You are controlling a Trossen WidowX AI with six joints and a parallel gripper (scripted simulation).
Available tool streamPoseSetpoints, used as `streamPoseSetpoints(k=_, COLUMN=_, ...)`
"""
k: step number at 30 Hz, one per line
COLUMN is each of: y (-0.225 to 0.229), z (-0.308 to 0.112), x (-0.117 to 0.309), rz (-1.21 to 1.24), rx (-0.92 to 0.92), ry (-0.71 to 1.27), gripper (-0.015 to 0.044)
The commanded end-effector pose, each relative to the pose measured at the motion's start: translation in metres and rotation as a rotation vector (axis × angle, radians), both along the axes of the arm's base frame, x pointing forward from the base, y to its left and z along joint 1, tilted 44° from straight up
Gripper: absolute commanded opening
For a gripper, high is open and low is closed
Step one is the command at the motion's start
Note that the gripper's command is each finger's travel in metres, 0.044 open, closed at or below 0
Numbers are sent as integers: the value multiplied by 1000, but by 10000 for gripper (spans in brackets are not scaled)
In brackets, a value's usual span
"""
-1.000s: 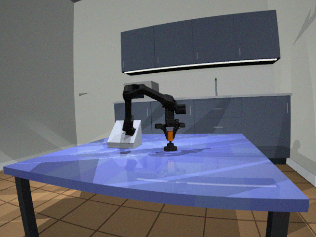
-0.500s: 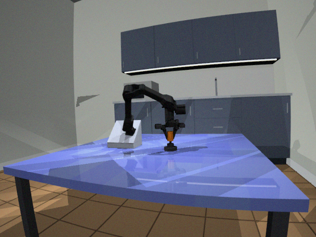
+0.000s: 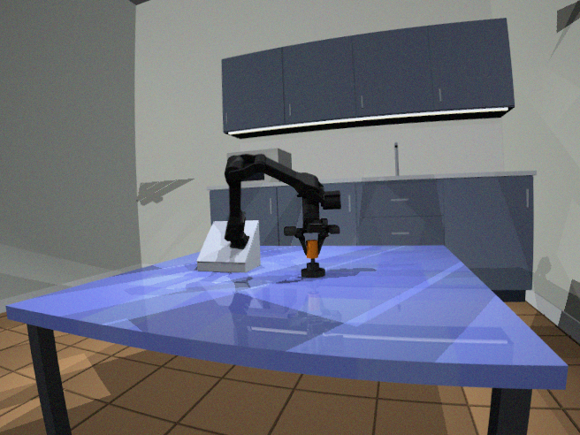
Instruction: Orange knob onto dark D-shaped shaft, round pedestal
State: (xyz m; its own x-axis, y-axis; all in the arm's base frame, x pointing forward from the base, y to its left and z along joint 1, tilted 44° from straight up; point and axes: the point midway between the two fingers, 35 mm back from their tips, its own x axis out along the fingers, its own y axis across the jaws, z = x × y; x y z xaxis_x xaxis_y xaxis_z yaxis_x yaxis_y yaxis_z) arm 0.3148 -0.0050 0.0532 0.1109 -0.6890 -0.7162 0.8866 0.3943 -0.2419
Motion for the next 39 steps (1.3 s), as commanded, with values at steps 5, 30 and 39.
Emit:
streamPoseSetpoints(k=5, y=2, z=-1, x=3, rz=-12, rx=4, ry=-18, gripper=0)
streamPoseSetpoints(k=30, y=2, z=-1, x=1, rz=-49, rx=10, ry=-54, gripper=0)
streamPoseSetpoints(k=39, y=-1, z=-4, x=2, rz=-49, rx=10, ry=-54, gripper=0)
